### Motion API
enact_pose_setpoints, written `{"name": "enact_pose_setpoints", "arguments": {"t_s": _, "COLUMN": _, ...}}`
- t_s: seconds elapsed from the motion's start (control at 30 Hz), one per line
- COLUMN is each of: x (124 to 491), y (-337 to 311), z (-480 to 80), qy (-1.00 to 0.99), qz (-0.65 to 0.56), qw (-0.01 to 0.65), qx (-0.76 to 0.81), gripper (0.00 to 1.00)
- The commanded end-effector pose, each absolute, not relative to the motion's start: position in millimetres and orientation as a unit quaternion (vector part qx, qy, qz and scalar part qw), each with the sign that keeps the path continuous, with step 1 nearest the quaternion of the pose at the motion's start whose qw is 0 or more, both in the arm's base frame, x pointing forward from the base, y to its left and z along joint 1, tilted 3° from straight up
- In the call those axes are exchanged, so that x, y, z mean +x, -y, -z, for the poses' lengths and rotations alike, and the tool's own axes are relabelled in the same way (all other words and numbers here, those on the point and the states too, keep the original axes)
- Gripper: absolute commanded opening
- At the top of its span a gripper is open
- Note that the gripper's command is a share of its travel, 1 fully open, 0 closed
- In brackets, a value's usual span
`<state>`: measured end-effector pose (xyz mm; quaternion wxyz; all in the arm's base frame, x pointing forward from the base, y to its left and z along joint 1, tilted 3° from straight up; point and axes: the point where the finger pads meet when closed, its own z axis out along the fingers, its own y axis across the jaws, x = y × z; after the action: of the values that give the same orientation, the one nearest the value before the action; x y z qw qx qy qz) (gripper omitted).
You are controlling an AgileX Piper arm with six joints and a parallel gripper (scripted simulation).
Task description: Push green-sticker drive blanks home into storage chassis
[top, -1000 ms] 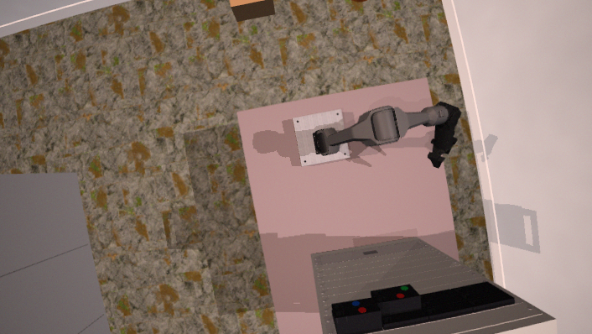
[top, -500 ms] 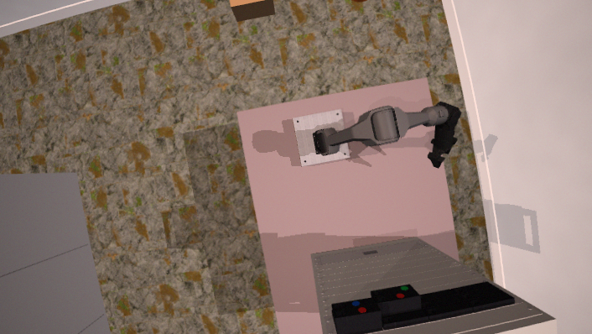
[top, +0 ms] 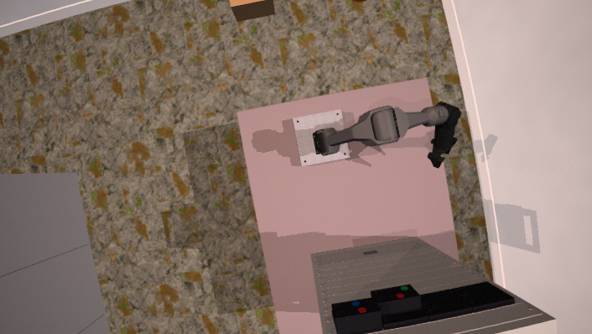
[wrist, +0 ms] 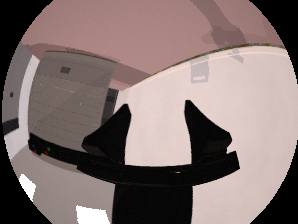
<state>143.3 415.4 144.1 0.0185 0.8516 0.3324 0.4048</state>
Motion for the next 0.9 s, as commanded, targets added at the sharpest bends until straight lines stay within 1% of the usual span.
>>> {"name": "enact_pose_setpoints", "arguments": {"t_s": 0.0, "x": 144, "y": -415, "z": -145, "qy": -0.331, "qz": -0.405, "qw": 0.017, "qx": 0.852, "gripper": 1.0}}
{"name": "enact_pose_setpoints", "arguments": {"t_s": 0.43, "x": 155, "y": -411, "z": -154, "qy": -0.305, "qz": -0.409, "qw": 0.003, "qx": 0.86, "gripper": 1.0}}
{"name": "enact_pose_setpoints", "arguments": {"t_s": 0.87, "x": 195, "y": -389, "z": -188, "qy": -0.206, "qz": -0.42, "qw": -0.05, "qx": 0.882, "gripper": 1.0}}
